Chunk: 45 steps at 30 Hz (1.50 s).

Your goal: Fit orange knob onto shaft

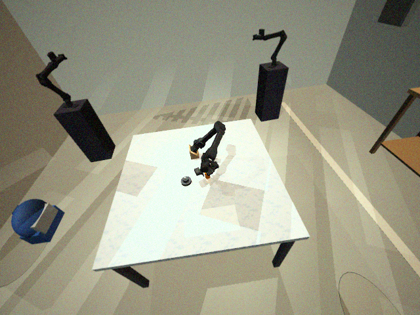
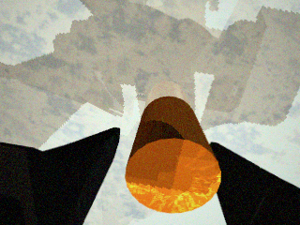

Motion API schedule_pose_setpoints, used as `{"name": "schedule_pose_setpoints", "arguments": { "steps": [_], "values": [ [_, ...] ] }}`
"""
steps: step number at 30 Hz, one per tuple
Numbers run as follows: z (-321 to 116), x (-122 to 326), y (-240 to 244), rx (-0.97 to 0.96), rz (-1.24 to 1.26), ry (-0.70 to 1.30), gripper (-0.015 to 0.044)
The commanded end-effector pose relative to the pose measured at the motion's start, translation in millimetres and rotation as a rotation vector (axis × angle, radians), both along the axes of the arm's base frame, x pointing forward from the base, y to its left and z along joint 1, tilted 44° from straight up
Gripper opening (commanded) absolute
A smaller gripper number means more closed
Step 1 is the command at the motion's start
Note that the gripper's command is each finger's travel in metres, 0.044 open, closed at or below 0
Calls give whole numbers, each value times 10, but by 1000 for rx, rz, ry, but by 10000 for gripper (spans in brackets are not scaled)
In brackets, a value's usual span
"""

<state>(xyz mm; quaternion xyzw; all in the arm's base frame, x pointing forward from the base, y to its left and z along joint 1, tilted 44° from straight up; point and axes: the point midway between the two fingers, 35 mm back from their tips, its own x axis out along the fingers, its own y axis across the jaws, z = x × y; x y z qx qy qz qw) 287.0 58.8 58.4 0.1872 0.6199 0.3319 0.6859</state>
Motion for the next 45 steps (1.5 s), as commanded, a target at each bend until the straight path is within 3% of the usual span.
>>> {"name": "schedule_pose_setpoints", "arguments": {
  "steps": [1,4,45],
  "values": [
    [320,43,-346,-8,-19,-24,371],
    [499,8,-503,-5,-21,-24,440],
    [55,57,-88,-4,-21,-25,440]
  ]
}}
